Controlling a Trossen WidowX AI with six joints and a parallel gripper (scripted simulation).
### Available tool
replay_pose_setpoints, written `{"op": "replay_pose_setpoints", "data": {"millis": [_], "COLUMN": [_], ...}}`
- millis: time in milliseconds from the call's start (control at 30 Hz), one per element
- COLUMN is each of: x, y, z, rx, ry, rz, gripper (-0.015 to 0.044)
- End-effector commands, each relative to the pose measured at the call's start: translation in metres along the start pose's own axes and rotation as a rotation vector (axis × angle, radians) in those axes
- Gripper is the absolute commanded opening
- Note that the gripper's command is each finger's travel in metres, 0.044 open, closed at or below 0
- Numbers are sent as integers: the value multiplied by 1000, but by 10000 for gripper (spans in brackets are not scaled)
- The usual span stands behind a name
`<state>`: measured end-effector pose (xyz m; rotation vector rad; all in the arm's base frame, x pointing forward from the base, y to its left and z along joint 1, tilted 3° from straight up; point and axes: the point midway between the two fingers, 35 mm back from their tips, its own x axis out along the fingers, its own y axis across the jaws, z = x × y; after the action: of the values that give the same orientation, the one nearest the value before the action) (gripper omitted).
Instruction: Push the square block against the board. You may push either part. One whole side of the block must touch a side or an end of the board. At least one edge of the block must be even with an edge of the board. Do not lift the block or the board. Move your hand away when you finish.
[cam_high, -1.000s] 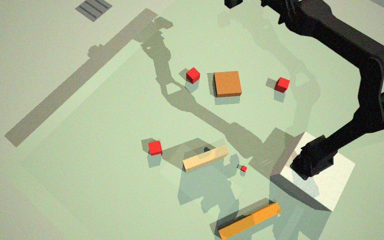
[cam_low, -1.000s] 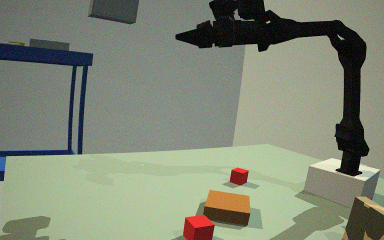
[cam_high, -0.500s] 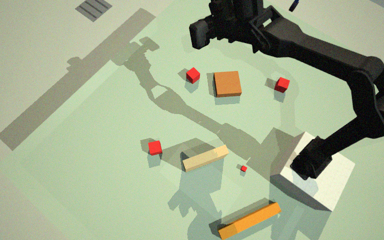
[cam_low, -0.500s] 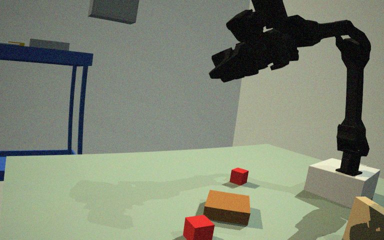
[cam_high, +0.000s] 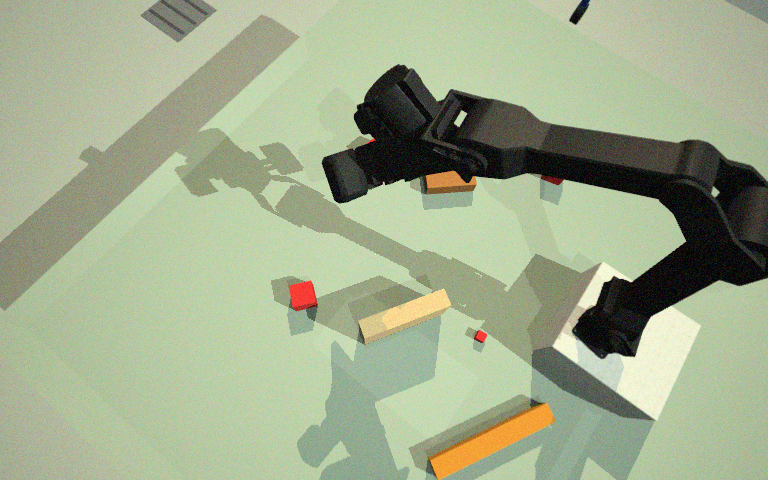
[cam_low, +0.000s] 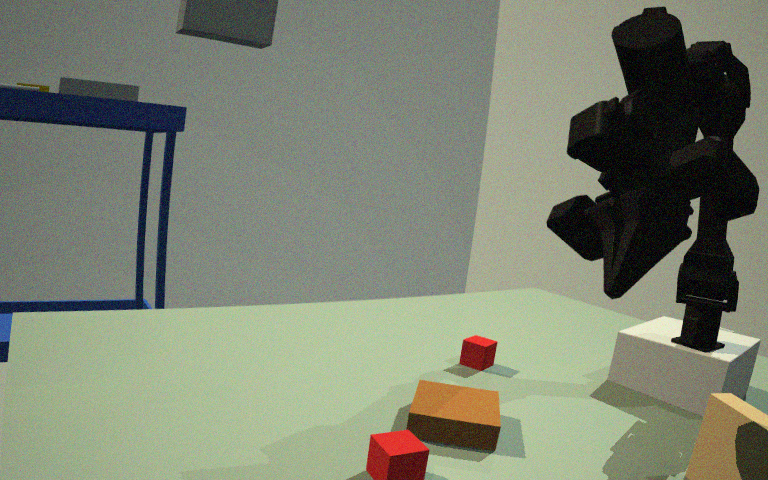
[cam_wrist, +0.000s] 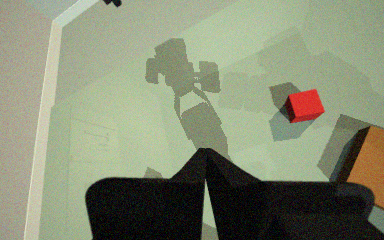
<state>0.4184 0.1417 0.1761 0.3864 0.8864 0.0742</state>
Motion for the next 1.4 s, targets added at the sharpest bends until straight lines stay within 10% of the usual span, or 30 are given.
{"op": "replay_pose_setpoints", "data": {"millis": [0,600,1367], "x": [7,-46,-9], "y": [12,37,17], "z": [-45,-245,-275], "rx": [44,135,135], "ry": [119,528,534], "rz": [-39,-415,-435], "gripper": [0,0,0]}}
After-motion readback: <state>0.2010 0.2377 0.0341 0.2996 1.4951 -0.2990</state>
